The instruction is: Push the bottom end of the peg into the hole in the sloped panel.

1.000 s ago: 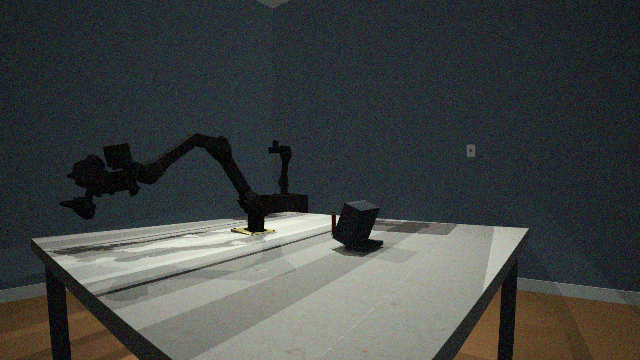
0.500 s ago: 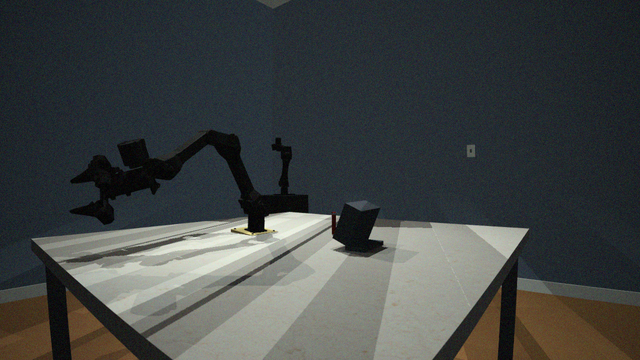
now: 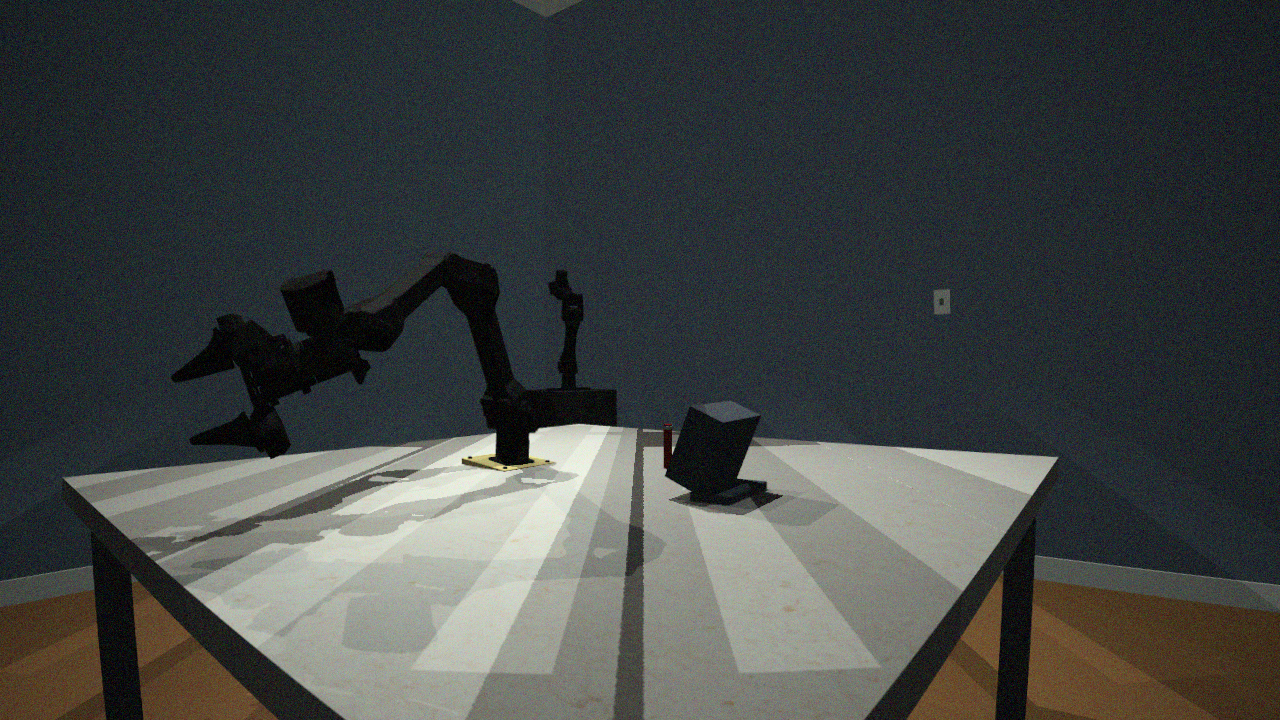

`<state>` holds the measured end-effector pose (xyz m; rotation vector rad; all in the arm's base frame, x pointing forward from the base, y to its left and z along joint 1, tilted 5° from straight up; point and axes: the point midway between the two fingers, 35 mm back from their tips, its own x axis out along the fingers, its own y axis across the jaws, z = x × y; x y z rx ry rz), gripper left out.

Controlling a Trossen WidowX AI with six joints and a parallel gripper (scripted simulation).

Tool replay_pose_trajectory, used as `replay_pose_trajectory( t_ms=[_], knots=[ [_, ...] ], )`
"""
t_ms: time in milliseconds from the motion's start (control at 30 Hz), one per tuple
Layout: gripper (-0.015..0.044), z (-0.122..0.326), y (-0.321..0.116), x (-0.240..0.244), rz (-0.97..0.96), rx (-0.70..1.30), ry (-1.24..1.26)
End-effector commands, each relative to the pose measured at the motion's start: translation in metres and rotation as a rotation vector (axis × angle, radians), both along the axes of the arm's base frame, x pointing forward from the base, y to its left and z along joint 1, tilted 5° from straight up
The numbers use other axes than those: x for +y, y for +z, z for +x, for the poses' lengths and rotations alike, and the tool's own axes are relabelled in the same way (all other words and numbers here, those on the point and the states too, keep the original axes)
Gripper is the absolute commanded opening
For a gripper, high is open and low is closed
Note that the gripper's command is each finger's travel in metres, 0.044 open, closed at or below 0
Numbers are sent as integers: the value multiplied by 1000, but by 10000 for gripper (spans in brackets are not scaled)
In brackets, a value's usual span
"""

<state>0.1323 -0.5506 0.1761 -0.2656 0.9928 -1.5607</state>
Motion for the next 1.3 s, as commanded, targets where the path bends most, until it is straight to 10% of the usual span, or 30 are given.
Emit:
replay_pose_trajectory(
  t_ms=[0,1267],
  knots=[
    [440,22,-3,11,26,-17,47],
    [440,219,-11,184,259,-21,565]
  ],
)
